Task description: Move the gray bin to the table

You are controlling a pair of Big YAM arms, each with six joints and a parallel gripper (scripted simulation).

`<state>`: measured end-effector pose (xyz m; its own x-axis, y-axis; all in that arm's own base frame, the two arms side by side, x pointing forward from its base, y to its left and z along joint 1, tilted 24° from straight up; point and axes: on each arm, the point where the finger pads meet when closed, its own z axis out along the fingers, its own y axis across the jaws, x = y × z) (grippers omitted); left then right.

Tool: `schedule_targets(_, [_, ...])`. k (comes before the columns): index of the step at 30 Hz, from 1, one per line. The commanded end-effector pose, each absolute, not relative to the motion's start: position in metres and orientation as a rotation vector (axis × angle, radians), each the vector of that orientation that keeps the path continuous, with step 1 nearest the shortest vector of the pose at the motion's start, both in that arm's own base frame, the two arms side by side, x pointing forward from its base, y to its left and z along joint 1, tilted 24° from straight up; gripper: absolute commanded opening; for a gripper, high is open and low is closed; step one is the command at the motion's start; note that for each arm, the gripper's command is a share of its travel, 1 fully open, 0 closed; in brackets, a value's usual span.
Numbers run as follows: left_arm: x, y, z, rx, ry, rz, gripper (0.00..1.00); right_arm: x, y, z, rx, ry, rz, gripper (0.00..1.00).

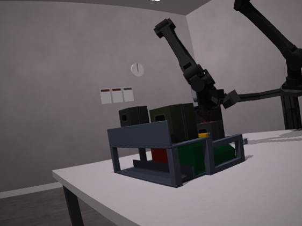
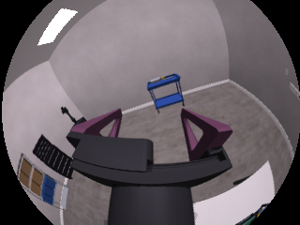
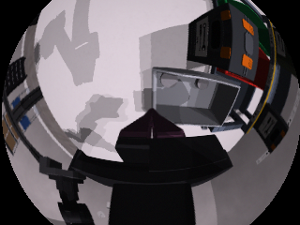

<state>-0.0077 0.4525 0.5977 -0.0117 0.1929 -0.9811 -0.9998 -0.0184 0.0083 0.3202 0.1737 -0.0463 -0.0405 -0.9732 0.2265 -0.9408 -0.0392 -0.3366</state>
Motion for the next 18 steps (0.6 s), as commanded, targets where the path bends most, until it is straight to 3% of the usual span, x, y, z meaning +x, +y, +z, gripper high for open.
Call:
schedule_targets(1, [-0.013,0.446,0.61,-1.057,1.025,1.334,1.0,0.334,0.179,-0.034,-2.071,2.126,-0.623,0.0])
schedule_targets(18, [-0.013,0.446,0.61,-1.057,1.025,1.334,1.0,0.327,0.191,-0.022,-2.082,2.097,-0.62,0.0])
